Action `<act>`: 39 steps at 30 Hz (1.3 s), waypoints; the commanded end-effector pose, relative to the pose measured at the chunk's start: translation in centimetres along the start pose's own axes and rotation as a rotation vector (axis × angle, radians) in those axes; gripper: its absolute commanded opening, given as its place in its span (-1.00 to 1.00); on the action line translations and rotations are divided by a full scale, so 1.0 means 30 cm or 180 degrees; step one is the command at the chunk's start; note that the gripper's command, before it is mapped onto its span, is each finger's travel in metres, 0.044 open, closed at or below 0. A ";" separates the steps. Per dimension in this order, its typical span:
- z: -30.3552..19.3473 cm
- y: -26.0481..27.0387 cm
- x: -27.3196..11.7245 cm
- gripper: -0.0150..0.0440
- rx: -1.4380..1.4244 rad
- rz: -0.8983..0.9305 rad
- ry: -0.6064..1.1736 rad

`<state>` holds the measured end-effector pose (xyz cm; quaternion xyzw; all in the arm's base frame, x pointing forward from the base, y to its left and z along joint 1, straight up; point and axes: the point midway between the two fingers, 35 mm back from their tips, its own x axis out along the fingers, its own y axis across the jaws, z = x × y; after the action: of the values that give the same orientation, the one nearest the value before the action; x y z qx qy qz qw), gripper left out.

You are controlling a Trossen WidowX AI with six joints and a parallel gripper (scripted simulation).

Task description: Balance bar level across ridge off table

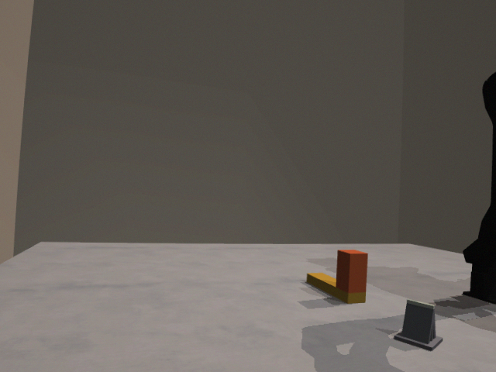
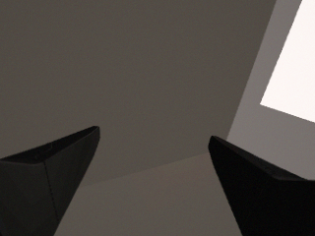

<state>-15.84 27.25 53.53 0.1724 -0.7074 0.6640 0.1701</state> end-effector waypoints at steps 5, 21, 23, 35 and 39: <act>-0.033 -0.016 -0.026 0.58 0.0106 -0.0024 0.0152; -0.185 -0.121 -0.229 0.58 0.0730 -0.0256 0.1055; -0.207 -0.125 -0.263 0.58 0.0755 -0.0292 0.1211; -0.353 -0.213 -0.528 0.58 0.1437 -0.0905 0.2166; -0.385 -0.243 -0.629 0.58 0.1640 -0.1168 0.2466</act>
<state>1.88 37.84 52.44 0.0710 -0.4099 0.7903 0.4499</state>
